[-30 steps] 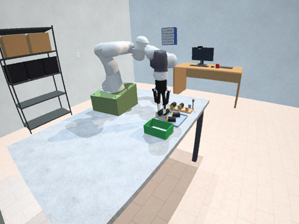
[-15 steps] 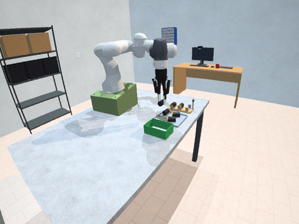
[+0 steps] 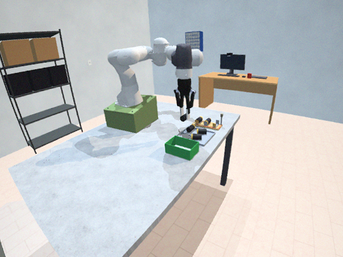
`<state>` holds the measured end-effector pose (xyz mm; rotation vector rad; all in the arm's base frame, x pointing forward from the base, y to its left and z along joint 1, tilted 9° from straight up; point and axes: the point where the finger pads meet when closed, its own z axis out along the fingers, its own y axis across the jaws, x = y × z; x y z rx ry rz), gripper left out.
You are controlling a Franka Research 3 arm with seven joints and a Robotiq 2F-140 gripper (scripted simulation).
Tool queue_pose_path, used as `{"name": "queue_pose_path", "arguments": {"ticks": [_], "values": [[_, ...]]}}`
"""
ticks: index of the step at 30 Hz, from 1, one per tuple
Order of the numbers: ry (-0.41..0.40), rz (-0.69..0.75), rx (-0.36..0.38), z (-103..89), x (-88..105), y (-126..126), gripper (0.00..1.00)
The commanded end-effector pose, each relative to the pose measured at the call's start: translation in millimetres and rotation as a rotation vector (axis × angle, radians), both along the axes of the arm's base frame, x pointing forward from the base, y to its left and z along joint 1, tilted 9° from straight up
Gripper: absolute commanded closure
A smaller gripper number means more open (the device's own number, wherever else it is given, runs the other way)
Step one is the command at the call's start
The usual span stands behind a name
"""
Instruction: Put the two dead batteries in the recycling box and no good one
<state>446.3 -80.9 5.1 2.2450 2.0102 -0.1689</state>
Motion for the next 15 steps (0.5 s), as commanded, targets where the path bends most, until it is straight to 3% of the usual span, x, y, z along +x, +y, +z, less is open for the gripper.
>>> {"name": "queue_pose_path", "arguments": {"ticks": [1, 8, 15], "values": [[-0.002, -0.010, 0.002, 1.4, -0.4, 0.9, 0.84], [-0.002, -0.010, 0.002, 1.0, 1.1, 3.2, 0.84], [-0.002, -0.010, 0.002, -3.9, 20.7, 33.0, 0.84]]}}
